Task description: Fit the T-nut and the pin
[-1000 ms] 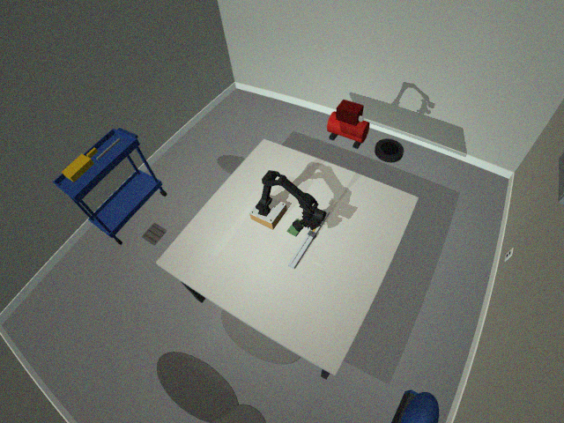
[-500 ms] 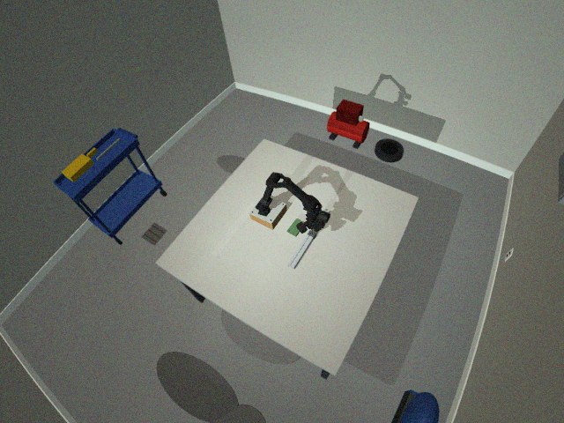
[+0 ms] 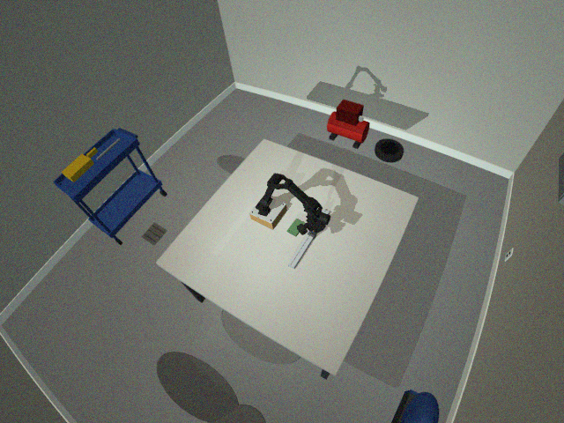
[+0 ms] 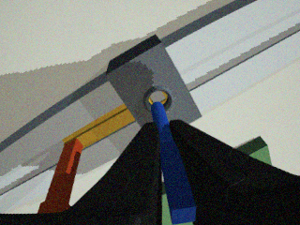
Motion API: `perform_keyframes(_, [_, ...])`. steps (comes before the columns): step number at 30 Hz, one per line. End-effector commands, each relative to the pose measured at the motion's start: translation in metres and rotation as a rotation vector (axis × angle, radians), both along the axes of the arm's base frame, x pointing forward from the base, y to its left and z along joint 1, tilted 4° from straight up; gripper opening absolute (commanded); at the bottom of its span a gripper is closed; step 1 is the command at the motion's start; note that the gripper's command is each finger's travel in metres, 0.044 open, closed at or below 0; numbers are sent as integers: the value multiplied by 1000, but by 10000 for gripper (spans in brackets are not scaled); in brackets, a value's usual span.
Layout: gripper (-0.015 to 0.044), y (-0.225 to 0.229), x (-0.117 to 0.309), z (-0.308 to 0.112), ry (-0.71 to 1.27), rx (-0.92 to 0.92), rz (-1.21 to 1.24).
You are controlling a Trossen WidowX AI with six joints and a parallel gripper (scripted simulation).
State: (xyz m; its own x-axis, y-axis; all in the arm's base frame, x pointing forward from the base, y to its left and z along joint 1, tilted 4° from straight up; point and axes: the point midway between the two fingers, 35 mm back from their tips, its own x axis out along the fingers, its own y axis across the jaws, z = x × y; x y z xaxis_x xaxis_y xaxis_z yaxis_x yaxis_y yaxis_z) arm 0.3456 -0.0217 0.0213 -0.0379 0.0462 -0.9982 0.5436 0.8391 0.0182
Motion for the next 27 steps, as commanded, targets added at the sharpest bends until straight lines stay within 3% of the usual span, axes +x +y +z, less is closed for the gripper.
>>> perform_keyframes(1, [-150, 0, -3, 0, 3, 3, -2])
perform_keyframes(27, [-150, 0, -6, -1, 3, 4, -1])
